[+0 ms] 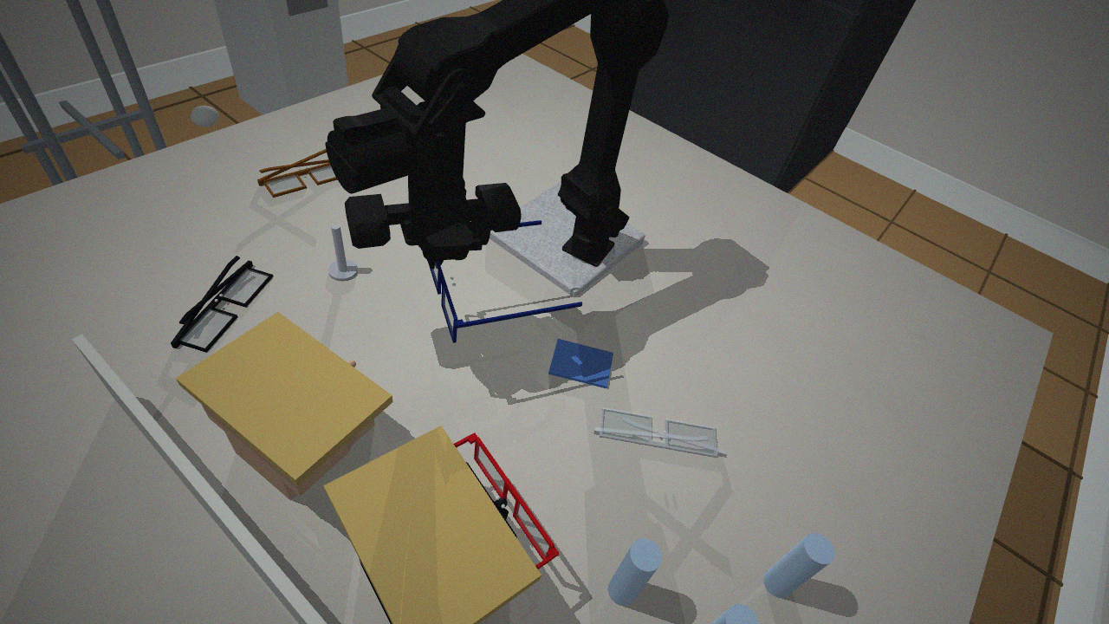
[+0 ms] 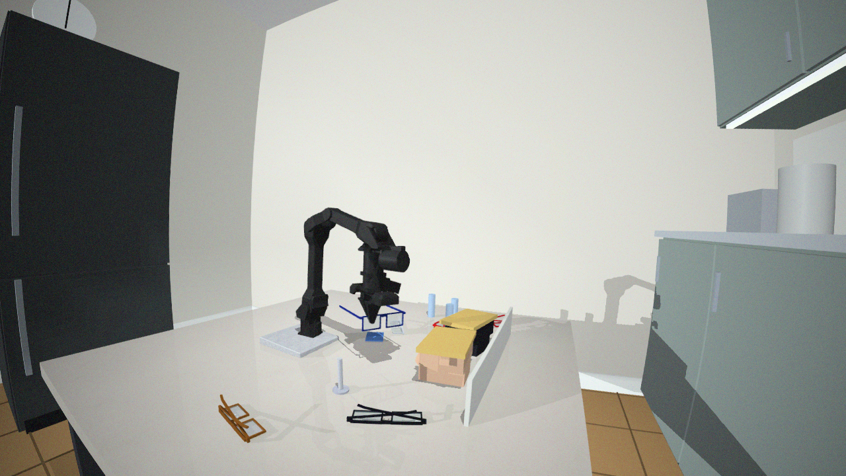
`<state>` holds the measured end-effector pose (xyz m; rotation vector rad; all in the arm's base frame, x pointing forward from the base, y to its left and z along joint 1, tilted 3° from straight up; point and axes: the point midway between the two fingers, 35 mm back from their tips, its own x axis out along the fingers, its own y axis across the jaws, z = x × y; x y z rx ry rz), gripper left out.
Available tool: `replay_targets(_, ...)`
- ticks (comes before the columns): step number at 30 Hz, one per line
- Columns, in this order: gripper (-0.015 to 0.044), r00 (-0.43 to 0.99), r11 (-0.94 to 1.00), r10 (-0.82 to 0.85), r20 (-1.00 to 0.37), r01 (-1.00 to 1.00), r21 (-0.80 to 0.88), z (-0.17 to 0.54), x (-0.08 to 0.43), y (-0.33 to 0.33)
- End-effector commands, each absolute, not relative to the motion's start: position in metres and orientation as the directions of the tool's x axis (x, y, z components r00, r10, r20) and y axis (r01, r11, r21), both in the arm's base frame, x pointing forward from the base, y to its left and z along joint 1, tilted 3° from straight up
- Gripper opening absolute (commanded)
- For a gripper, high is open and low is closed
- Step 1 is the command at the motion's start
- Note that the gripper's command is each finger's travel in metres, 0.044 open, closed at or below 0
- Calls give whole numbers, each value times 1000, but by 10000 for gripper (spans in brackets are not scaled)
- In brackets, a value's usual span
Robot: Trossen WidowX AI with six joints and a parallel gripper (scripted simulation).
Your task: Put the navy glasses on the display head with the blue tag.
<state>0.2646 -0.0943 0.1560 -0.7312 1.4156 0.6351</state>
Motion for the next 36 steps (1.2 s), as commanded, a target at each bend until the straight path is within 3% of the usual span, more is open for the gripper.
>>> replay_targets(1,0,60,701,-60,-996,-708,-85,158,264,-85)
replay_targets(19,0,75,917,-166,-983,-356,-182,166,263,-45)
replay_targets(36,0,131,967,-256,-958,44,-252,175,258,-10)
